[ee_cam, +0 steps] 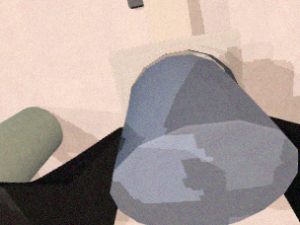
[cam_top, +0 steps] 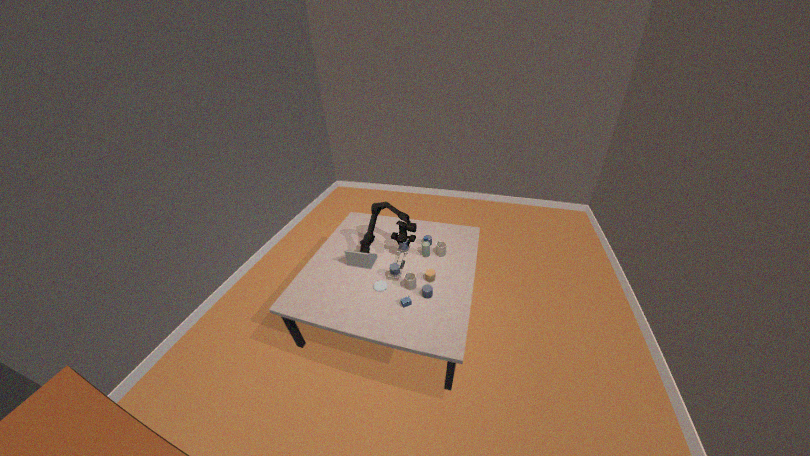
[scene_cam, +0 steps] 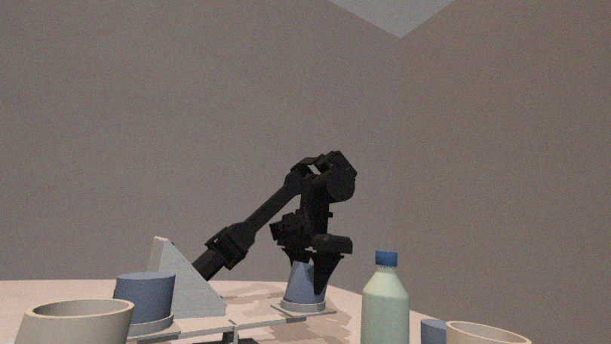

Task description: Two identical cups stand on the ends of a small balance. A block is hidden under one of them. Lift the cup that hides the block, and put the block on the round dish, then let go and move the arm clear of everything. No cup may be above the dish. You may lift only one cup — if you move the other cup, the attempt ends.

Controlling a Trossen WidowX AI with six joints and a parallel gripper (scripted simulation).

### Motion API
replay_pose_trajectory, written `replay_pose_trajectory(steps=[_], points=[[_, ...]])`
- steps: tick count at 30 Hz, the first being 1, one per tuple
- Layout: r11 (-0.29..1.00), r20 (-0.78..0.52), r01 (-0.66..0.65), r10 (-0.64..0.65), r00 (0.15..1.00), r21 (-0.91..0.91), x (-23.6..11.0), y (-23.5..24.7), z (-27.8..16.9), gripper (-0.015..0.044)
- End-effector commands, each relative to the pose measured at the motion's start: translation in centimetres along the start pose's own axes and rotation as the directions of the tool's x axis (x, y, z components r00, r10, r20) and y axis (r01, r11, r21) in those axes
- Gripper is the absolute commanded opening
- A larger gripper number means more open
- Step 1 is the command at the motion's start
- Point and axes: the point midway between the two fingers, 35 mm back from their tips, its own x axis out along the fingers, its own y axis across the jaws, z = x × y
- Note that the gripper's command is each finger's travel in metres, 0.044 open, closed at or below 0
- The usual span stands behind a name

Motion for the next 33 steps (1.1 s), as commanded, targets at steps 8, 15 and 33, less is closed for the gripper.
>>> replay_pose_trajectory(steps=[8, 15, 33], points=[[1.000, -0.001, -0.019, 0.019, 1.000, 0.000, -1.7, 0.5, -0.1, 0.0000], [1.000, 0.000, -0.022, 0.022, 1.000, 0.009, -2.6, 0.5, -0.1, 0.0000], [0.999, 0.000, -0.030, 0.030, 1.000, 0.032, -5.0, 0.3, -0.1, 0.0000]])
